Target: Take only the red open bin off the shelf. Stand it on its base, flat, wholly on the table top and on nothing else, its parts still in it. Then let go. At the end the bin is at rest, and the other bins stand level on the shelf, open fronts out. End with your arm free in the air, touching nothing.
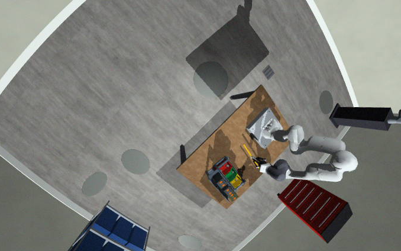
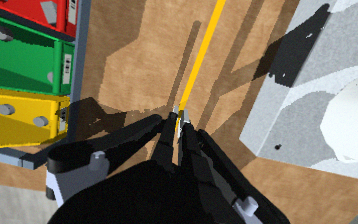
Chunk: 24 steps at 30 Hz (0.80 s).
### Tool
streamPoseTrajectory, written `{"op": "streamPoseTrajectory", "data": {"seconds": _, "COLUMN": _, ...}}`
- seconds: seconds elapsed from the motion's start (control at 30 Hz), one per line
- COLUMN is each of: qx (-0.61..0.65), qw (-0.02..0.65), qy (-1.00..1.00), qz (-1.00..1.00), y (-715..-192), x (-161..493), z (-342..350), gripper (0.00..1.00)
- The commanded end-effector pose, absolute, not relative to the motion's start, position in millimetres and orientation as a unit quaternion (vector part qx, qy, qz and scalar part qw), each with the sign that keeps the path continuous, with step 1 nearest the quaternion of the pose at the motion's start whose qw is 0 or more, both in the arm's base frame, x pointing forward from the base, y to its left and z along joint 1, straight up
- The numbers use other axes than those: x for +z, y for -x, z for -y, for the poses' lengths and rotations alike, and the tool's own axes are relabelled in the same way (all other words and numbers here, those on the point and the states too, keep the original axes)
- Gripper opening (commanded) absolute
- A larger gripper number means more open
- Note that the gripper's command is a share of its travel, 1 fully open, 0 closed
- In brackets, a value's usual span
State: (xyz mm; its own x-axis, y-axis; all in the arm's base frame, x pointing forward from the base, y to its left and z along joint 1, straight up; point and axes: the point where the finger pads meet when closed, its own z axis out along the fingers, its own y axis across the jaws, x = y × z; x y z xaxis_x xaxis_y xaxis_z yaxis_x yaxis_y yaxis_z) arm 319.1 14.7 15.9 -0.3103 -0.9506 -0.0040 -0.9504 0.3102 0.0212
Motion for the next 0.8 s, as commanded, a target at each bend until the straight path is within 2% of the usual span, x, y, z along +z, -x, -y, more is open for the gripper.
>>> {"op": "streamPoseTrajectory", "data": {"seconds": 0.0, "qx": -0.003, "qw": 0.0, "qy": -0.584, "qz": 0.812, "y": -325, "x": 17, "z": -13, "gripper": 0.0}}
{"op": "streamPoseTrajectory", "data": {"seconds": 0.77, "qx": -0.003, "qw": 0.0, "qy": -0.584, "qz": 0.812, "y": -325, "x": -23, "z": -13, "gripper": 0.0}}
